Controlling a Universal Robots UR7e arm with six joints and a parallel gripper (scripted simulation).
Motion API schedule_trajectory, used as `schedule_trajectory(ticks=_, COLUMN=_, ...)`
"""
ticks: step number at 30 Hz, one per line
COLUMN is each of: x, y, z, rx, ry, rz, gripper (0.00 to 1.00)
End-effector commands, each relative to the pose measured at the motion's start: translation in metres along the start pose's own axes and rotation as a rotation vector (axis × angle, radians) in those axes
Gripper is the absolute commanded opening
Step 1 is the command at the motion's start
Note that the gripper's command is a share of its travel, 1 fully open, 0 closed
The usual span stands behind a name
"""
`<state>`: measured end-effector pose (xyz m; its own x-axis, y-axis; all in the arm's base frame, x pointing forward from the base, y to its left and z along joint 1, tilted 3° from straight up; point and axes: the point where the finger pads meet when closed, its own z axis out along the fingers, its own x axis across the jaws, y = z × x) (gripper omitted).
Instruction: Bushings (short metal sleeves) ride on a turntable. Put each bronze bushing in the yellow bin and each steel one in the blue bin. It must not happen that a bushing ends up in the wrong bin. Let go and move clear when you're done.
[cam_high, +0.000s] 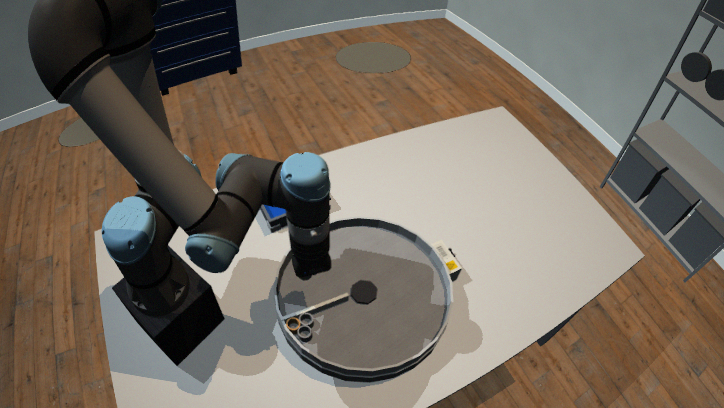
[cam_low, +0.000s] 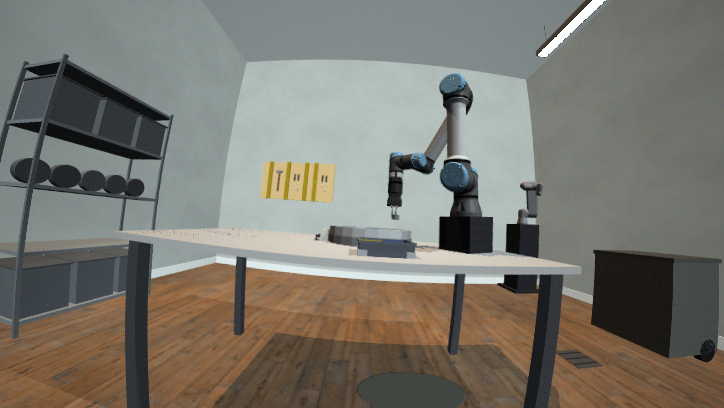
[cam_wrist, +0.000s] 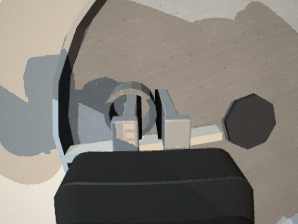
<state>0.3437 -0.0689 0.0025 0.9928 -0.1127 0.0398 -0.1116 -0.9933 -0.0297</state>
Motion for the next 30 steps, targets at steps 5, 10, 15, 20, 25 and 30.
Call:
schedule_trajectory(ticks=5, x=-0.002, y=-0.047, z=-0.002, rx=-0.004, ry=0.0, rz=0.002, gripper=0.0)
schedule_trajectory(ticks=10, x=-0.004, y=-0.079, z=-0.002, rx=-0.004, ry=0.0, rz=0.002, gripper=0.0)
schedule_trajectory(ticks=15, x=-0.005, y=-0.09, z=-0.002, rx=-0.004, ry=0.0, rz=0.002, gripper=0.0)
schedule_trajectory(ticks=20, x=-0.008, y=-0.129, z=-0.002, rx=-0.004, ry=0.0, rz=0.002, gripper=0.0)
schedule_trajectory(ticks=25, x=-0.009, y=-0.143, z=-0.002, rx=-0.004, ry=0.0, rz=0.002, gripper=0.0)
schedule_trajectory(ticks=30, x=-0.012, y=-0.184, z=-0.001, rx=-0.004, ry=0.0, rz=0.002, gripper=0.0)
